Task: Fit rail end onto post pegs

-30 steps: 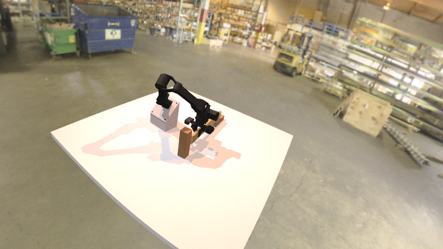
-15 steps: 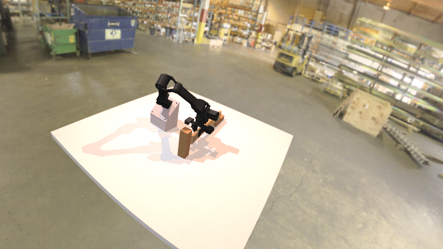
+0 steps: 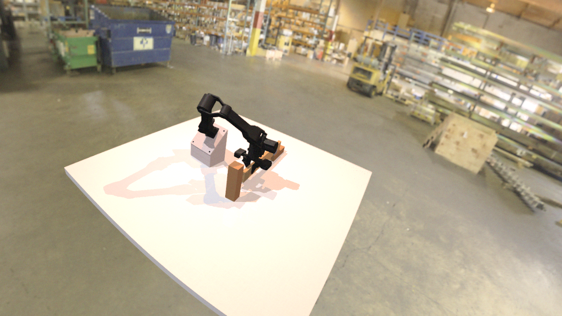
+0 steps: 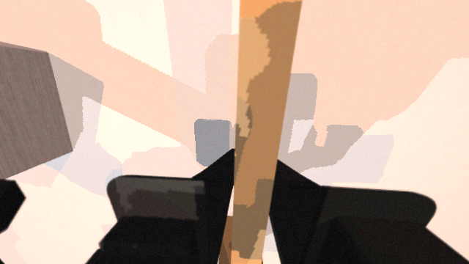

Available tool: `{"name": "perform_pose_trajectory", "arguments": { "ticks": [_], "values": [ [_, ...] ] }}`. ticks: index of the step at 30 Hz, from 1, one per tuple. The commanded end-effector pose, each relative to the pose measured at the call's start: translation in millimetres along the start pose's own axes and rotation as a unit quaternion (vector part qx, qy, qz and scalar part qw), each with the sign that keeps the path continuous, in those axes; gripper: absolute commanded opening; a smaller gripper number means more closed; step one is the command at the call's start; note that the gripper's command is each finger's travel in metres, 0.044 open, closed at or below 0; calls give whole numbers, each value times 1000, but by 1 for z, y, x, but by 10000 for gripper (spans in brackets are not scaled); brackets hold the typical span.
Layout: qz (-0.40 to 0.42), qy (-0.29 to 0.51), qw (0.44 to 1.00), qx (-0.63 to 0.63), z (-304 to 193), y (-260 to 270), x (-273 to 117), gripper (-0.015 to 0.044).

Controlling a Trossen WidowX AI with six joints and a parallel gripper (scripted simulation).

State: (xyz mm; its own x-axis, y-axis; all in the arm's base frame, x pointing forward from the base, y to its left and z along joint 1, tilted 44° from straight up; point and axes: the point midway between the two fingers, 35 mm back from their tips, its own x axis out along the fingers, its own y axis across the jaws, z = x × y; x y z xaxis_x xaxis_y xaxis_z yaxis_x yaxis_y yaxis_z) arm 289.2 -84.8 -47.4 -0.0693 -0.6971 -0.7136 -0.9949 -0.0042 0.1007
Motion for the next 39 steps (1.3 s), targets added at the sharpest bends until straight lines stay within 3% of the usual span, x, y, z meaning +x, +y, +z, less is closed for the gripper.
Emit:
{"name": "perform_pose_trajectory", "arguments": {
  "ticks": [1, 39],
  "values": [
    [-2, -1, 1000, -1, 1, -1, -2, 0],
    [-2, -2, 1000, -1, 3, -1, -3, 0]
  ]
}}
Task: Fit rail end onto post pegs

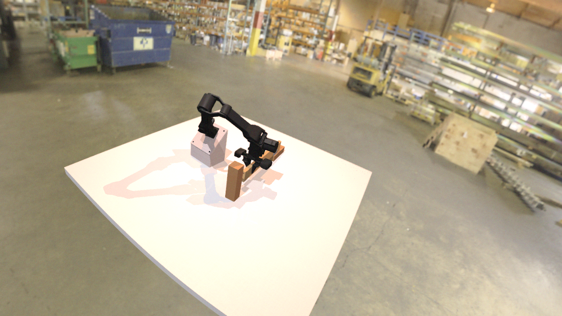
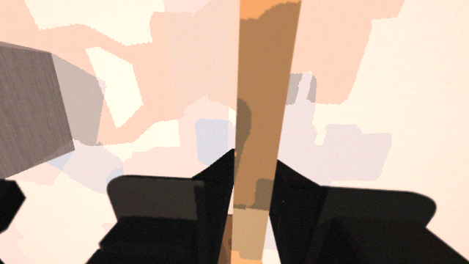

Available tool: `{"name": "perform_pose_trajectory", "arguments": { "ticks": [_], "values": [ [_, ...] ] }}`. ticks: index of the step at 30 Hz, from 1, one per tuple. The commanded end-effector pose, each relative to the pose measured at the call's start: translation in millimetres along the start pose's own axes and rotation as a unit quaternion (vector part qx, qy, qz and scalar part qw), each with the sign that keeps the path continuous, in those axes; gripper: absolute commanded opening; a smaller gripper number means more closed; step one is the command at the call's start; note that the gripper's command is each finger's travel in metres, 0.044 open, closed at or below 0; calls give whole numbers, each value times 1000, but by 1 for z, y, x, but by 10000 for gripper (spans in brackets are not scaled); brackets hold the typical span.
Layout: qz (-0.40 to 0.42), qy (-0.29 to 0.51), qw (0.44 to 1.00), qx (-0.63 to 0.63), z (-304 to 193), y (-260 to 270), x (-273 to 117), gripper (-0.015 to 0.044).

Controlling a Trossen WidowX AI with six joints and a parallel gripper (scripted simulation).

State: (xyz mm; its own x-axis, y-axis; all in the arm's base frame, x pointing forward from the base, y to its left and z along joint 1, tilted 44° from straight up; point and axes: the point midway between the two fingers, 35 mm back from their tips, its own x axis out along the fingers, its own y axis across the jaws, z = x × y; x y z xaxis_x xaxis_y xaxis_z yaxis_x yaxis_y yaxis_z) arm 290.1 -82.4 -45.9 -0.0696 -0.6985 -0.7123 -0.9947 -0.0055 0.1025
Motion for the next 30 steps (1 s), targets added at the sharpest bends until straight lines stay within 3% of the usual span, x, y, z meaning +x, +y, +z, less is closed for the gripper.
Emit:
{"name": "perform_pose_trajectory", "arguments": {
  "ticks": [1, 30],
  "values": [
    [-2, -2, 1000, 0, 2, -1, 0, 0],
    [-2, -2, 1000, 0, -2, 0, 2, 0]
  ]
}}
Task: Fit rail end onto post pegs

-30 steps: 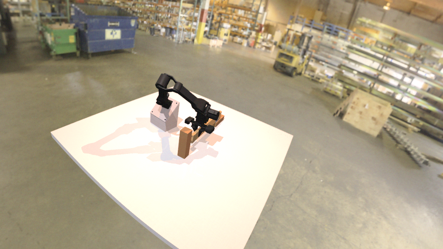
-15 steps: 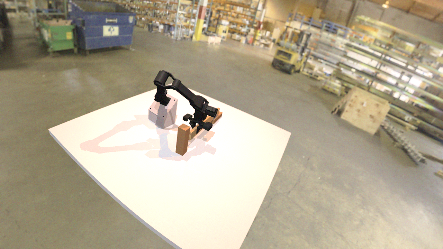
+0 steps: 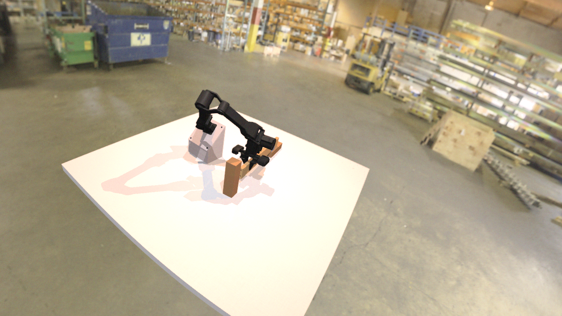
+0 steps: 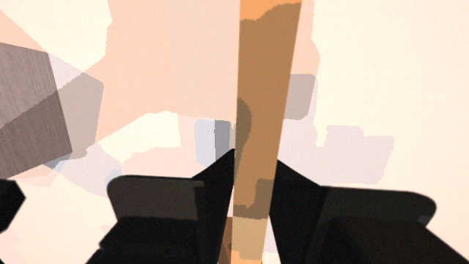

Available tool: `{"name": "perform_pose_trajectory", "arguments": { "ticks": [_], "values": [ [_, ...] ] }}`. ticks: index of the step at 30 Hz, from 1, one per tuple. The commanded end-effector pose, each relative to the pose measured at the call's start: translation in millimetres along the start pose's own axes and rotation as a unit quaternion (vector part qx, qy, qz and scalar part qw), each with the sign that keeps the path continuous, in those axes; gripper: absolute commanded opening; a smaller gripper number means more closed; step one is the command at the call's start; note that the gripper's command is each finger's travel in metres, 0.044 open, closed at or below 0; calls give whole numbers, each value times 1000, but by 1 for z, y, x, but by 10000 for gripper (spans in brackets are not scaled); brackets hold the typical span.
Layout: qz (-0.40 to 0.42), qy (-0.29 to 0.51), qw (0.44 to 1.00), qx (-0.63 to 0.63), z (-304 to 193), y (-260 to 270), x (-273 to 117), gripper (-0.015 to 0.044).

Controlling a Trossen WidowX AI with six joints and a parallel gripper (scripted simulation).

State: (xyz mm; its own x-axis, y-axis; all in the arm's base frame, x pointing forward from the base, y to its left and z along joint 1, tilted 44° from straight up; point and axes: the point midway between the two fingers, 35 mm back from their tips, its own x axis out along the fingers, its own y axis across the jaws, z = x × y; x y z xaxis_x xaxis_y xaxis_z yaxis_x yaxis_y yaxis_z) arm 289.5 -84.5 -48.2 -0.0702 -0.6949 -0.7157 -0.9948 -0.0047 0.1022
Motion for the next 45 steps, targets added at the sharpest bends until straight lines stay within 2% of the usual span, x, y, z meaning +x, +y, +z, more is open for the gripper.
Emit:
{"name": "perform_pose_trajectory", "arguments": {
  "ticks": [1, 45],
  "values": [
    [-2, 0, 1000, -1, -3, -1, -1, 0],
    [-2, 0, 1000, -1, -16, -1, -4, 0]
  ]
}}
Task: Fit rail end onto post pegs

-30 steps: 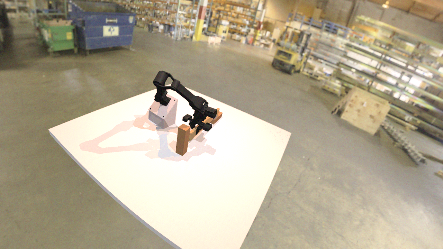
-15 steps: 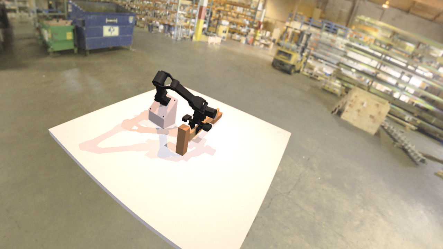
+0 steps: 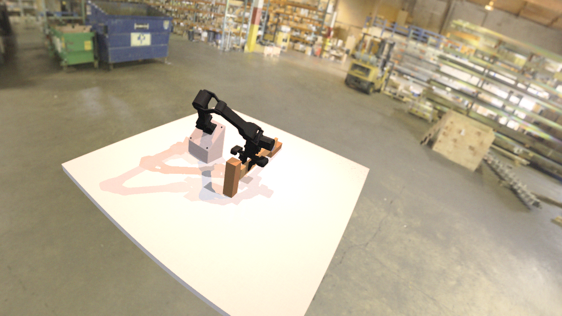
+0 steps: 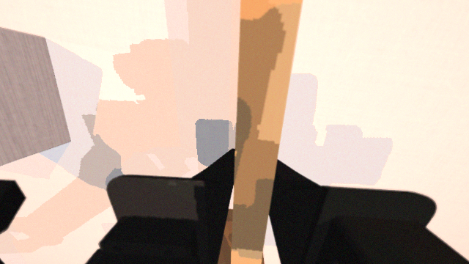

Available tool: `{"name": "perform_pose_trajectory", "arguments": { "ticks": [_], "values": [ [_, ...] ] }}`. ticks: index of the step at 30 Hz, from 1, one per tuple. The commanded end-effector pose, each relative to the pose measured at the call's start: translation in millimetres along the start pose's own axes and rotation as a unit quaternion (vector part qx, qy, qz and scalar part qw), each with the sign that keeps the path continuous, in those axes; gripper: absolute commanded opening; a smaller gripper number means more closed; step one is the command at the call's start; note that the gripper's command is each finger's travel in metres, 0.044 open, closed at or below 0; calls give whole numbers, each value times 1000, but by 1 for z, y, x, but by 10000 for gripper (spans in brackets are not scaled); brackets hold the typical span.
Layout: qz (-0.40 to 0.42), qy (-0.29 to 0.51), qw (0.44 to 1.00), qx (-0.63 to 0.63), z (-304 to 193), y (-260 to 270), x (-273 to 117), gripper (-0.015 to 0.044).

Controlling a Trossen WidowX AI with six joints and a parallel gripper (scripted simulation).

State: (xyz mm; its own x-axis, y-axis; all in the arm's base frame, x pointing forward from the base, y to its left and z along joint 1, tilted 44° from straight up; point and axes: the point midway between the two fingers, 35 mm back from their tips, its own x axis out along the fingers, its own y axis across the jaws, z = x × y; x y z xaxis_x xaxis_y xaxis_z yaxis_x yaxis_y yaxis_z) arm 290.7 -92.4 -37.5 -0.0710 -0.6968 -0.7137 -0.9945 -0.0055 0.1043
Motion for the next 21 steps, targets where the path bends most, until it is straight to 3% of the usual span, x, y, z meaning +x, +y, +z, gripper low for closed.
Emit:
{"name": "perform_pose_trajectory", "arguments": {
  "ticks": [1, 21],
  "values": [
    [-3, -1, 1000, 0, -3, -1, -2, 0],
    [-3, -1, 1000, 0, -9, -1, 0, 0]
  ]
}}
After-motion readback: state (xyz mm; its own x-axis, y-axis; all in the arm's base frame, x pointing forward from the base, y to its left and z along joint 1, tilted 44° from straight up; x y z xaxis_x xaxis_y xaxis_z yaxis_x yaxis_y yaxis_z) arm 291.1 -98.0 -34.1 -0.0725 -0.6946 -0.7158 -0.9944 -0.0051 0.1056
